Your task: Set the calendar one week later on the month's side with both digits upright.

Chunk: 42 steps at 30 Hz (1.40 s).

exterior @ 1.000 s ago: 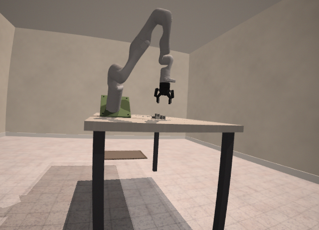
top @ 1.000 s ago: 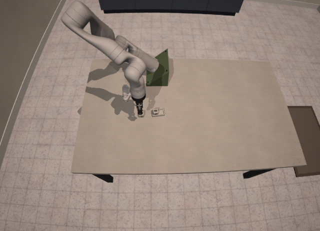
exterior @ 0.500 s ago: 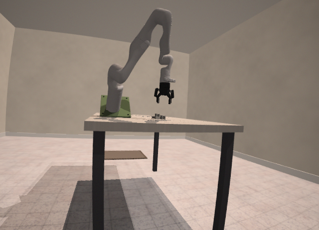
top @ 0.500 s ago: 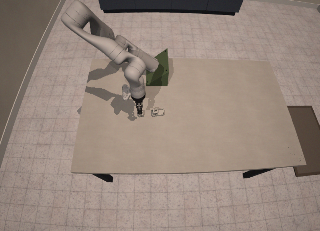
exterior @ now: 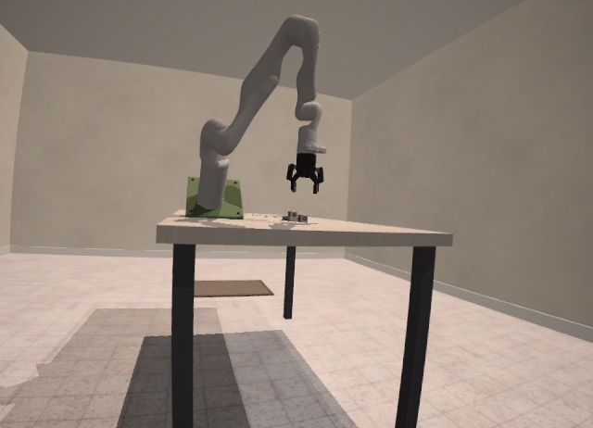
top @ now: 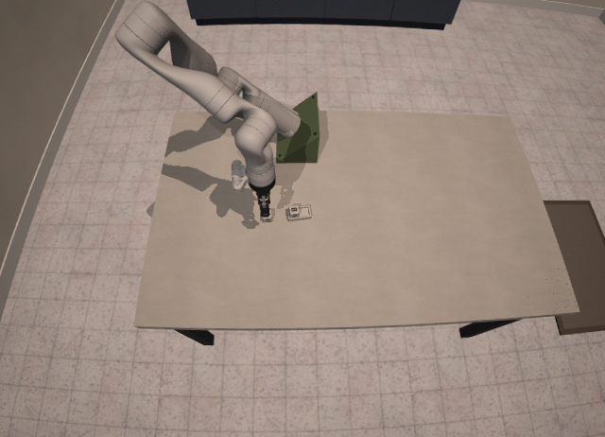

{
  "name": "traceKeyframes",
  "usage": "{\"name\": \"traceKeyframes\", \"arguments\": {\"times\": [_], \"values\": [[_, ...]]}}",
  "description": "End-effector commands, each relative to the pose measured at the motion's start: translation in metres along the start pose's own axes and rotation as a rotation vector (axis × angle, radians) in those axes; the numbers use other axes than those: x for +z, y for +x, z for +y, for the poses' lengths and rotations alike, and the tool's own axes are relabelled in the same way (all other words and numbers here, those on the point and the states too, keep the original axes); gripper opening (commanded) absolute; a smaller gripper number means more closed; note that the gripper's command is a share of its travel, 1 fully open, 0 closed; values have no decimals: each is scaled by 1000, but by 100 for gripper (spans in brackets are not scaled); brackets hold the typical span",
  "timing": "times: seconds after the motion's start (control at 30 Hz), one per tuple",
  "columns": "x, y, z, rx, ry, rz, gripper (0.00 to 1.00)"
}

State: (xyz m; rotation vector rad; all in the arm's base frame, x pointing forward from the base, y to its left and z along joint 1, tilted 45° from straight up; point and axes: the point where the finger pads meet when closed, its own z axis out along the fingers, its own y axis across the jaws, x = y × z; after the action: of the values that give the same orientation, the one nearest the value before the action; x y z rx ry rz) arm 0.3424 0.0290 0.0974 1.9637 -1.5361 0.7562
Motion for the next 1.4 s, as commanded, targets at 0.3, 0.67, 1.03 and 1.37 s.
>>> {"name": "traceKeyframes", "arguments": {"times": [0.3, 0.67, 1.03, 1.37], "values": [[-3, -1, 1, -6, 0, -3, 100], [-3, -3, 1, 19, -2, -3, 100], [0, -15, 4, 202, -18, 0, 100], [0, -31, 7, 459, -29, 4, 100]]}}
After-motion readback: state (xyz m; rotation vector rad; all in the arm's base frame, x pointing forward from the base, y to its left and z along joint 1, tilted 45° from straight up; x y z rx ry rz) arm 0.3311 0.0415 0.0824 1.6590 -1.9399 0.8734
